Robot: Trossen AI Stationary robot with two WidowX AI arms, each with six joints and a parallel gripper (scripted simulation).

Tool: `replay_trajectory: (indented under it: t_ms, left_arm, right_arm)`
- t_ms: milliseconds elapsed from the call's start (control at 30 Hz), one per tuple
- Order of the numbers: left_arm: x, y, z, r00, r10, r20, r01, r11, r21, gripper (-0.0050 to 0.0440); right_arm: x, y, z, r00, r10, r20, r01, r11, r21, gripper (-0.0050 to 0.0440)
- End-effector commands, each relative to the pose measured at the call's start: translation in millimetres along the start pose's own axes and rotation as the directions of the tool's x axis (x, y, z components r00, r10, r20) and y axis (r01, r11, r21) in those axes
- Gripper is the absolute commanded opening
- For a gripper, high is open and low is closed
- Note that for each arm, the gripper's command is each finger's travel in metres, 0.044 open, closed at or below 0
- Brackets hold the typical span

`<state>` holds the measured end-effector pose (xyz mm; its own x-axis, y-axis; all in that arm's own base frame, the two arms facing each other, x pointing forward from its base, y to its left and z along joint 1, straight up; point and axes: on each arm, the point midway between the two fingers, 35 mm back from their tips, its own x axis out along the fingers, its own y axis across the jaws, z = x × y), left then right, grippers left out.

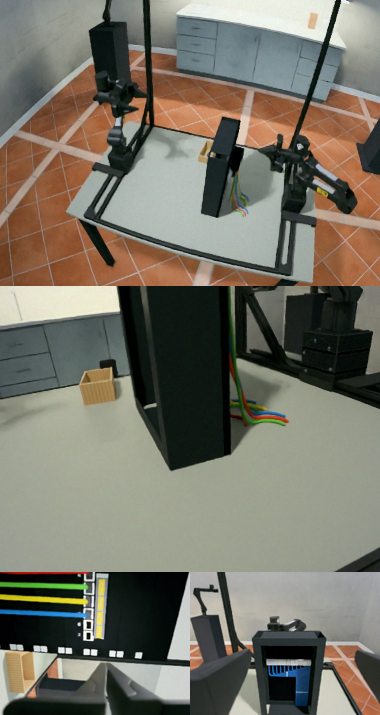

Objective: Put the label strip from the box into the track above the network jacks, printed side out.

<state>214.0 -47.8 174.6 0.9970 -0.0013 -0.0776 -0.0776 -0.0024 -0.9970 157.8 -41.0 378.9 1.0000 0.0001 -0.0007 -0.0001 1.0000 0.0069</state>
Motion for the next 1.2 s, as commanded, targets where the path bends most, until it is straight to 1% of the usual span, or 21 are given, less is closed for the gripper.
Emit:
replay_trajectory:
  t_ms: [0, 133, 300, 1167]
  left_arm:
    - [-9.5, 5.0, 2.2, 1.000, 0.007, 0.000, -0.007, 1.000, -0.002, -0.0005]
    - [-12.3, 6.2, 3.3, 1.000, 0.007, 0.000, -0.007, 1.000, -0.002, -0.0012]
    - [-15.7, 7.8, 4.7, 1.000, 0.007, 0.000, -0.007, 1.000, -0.002, -0.0050]
    - [-15.6, 7.8, 4.6, 1.000, 0.007, -0.001, -0.007, 1.000, -0.001, -0.0050]
  right_arm:
    - [-0.4, 1.5, 4.2, 1.000, 0.000, 0.002, 0.000, 1.000, -0.012, 0.0440]
    - [-0.4, 1.5, 4.2, 1.000, 0.000, 0.002, 0.000, 1.000, -0.012, 0.0440]
    - [-0.4, 1.5, 4.2, 1.000, 0.000, 0.002, 0.000, 1.000, -0.012, 0.0440]
    - [-0.4, 1.5, 4.2, 1.000, 0.000, 0.002, 0.000, 1.000, -0.012, 0.0440]
